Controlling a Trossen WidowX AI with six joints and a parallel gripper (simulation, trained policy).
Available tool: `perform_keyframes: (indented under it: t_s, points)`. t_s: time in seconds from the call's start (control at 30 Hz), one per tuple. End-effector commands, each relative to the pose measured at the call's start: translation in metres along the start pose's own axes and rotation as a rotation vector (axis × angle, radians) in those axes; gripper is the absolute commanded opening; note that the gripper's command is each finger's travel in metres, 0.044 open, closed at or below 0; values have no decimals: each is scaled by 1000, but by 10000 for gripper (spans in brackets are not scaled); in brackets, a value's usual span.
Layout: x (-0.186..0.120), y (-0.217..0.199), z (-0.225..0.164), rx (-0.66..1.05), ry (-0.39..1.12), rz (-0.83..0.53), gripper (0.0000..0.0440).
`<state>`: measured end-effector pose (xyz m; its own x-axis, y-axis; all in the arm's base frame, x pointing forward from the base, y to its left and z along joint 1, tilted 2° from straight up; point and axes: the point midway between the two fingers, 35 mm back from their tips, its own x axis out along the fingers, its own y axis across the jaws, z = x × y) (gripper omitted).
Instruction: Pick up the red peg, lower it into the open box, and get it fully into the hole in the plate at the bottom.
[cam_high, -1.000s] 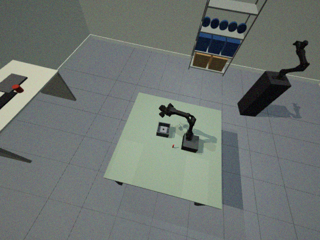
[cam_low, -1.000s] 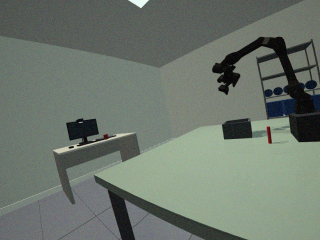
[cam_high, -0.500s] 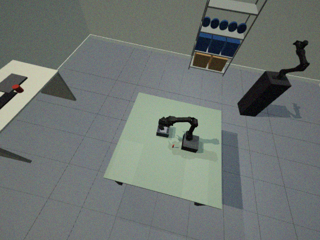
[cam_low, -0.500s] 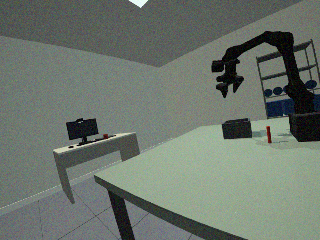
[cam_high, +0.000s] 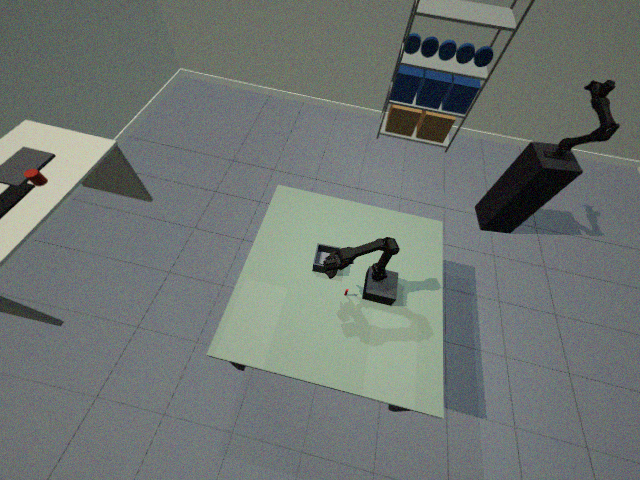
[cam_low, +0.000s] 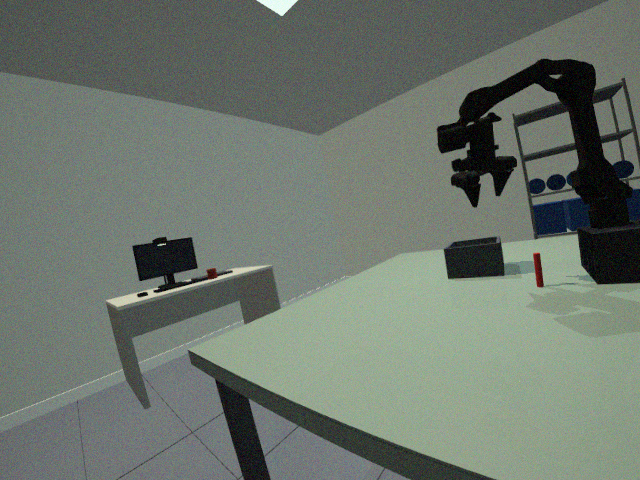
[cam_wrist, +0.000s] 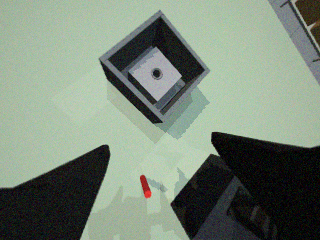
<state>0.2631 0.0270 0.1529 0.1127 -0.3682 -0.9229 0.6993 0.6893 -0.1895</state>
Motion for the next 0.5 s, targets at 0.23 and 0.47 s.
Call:
perform_keyframes:
  t_s: [0.23, 0.47]
  points:
    - [17, -2, -52, 63, 132, -76, 439]
    - [34, -1, -72, 117, 179, -131, 431]
